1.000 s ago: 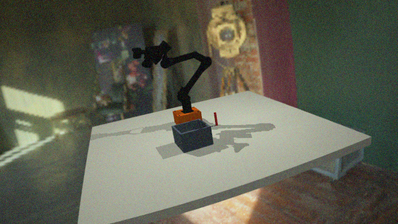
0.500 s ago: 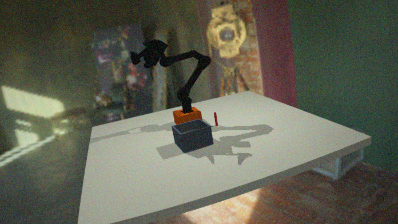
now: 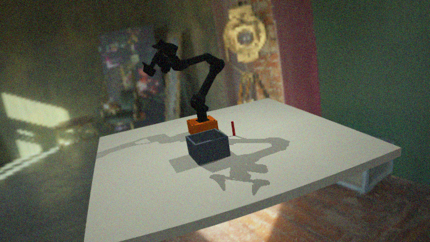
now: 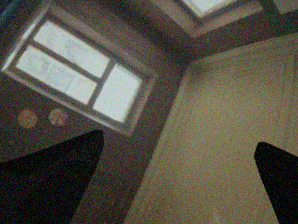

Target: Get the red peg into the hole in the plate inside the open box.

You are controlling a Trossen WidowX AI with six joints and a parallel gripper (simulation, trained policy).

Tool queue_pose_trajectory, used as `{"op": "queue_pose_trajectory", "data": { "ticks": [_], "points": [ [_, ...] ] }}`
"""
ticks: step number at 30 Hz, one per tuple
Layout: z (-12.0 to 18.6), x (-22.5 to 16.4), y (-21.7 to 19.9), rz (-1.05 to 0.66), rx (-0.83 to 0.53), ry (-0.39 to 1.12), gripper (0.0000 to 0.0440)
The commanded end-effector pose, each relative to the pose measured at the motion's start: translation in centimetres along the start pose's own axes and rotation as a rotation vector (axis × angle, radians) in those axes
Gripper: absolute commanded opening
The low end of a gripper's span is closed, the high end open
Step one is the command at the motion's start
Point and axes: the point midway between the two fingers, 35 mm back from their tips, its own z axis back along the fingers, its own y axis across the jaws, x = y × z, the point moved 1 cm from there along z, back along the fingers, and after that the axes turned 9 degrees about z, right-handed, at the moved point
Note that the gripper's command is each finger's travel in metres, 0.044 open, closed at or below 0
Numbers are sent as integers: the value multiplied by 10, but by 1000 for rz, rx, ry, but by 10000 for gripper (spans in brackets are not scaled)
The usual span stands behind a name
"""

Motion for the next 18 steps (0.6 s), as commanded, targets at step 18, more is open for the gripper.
{"op": "queue_pose_trajectory", "data": {
  "ticks": [18],
  "points": [
    [-36,72,-8,-664,138,-160,440]
  ]
}}
